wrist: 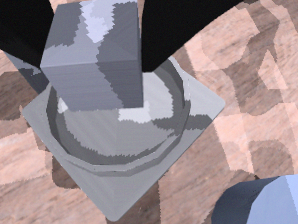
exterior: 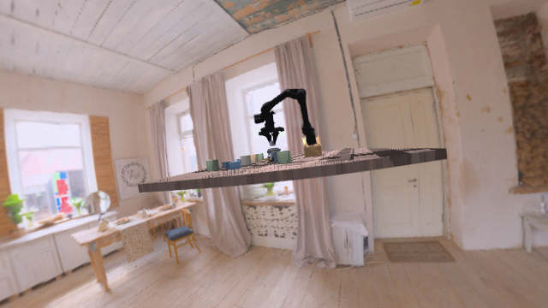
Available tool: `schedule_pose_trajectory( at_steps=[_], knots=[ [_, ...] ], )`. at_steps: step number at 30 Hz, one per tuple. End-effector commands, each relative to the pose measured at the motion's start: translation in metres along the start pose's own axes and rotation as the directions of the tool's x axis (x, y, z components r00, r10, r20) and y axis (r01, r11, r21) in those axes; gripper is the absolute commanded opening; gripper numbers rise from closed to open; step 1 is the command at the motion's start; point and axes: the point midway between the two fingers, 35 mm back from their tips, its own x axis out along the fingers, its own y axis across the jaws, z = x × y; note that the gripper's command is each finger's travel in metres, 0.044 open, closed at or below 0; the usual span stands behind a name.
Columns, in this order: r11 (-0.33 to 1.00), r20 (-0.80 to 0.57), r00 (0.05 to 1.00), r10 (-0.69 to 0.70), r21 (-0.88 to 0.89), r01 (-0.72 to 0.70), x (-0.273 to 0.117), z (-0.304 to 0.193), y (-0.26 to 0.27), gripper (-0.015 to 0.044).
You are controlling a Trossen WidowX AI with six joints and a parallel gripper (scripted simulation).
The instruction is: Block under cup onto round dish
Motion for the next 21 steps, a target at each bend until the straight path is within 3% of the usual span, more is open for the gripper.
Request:
schedule_pose_trajectory(
  at_steps=[1, 7, 12, 21],
  knots=[
    [1.000, -0.002, 1.000, -0.007, -0.004, 0.007, -0.023, -0.001, -0.002, 0.0000],
    [1.000, 0.000, 1.000, -0.005, -0.004, 0.005, -0.054, -0.001, 0.002, 0.0000],
    [1.000, 0.000, 1.000, -0.005, -0.004, 0.005, -0.057, -0.002, 0.001, 0.0000],
    [1.000, -0.019, 1.000, -0.024, 0.000, 0.024, -0.049, -0.054, -0.060, 0.0000]
  ],
)
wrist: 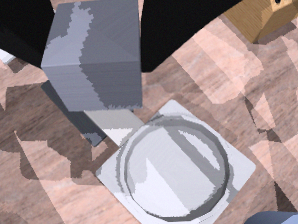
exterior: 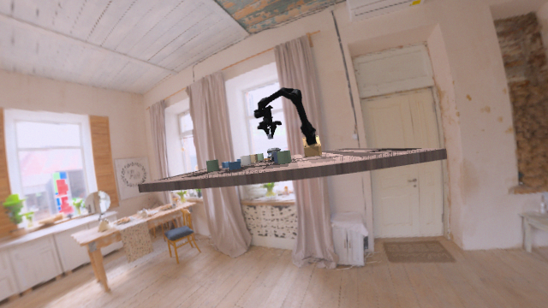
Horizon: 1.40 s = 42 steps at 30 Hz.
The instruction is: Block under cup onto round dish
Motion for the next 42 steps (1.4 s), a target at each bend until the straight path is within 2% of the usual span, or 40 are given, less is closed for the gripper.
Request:
schedule_pose_trajectory(
  at_steps=[1, 16, 30, 37, 42],
  knots=[
    [1.000, -0.010, 1.000, -0.013, 0.000, 0.013, 0.003, -0.029, -0.028, 0.0000],
    [1.000, -0.023, 1.000, -0.022, 0.008, 0.022, 0.035, -0.158, -0.098, 0.0000],
    [1.000, -0.004, 1.000, -0.003, -0.005, 0.003, 0.091, -0.285, -0.109, 0.0000],
    [1.000, -0.003, 1.000, -0.002, -0.006, 0.002, 0.095, -0.291, -0.108, 0.0000],
    [1.000, -0.002, 1.000, -0.002, -0.007, 0.002, 0.117, -0.291, -0.109, 0.0000]
  ],
)
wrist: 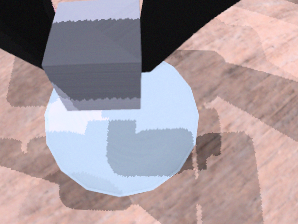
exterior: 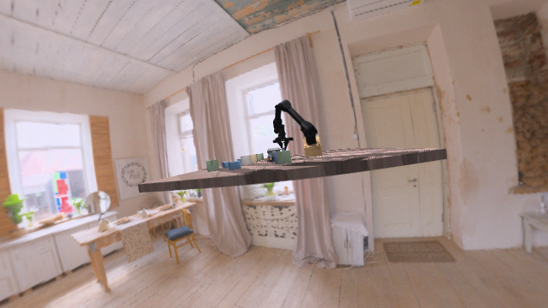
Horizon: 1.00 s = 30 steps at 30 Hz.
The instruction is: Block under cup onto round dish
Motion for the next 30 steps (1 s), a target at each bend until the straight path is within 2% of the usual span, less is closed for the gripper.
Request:
schedule_pose_trajectory(
  at_steps=[1, 24, 30],
  knots=[
    [1.000, 0.006, 1.000, 0.011, 0.003, -0.011, 0.023, 0.000, 0.002, 0.0000],
    [1.000, 0.008, 1.000, 0.011, 0.002, -0.011, 0.056, 0.001, 0.003, 0.0000],
    [1.000, 0.003, 1.000, 0.013, -0.004, -0.013, 0.051, 0.000, 0.003, 0.0157]
  ],
)
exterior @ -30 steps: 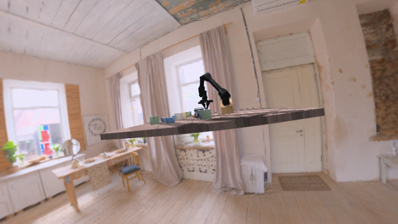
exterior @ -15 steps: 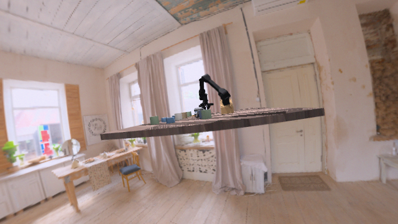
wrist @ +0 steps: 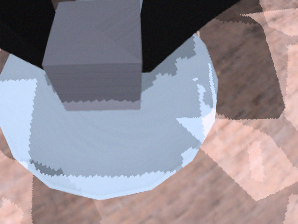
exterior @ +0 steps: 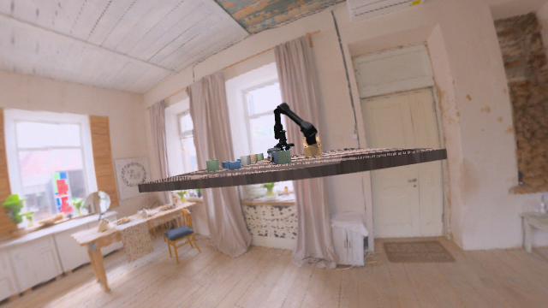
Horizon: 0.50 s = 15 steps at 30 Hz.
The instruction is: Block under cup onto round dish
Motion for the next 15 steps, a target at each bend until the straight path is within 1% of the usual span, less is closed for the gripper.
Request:
schedule_pose_trajectory(
  at_steps=[1, 9, 11, 13, 15],
  knots=[
    [1.000, 0.000, 1.000, -0.001, -0.001, 0.001, 0.000, 0.000, 0.000, 0.0184],
    [1.000, 0.000, 1.000, -0.001, -0.001, 0.001, 0.000, 0.000, 0.000, 0.0394],
    [1.000, 0.000, 1.000, -0.001, 0.000, 0.001, -0.013, 0.000, -0.001, 0.0440],
    [1.000, 0.001, 1.000, -0.003, 0.004, 0.002, -0.045, 0.000, -0.001, 0.0440],
    [1.000, 0.002, 1.000, -0.003, 0.005, 0.003, -0.058, 0.000, 0.000, 0.0440]
  ],
)
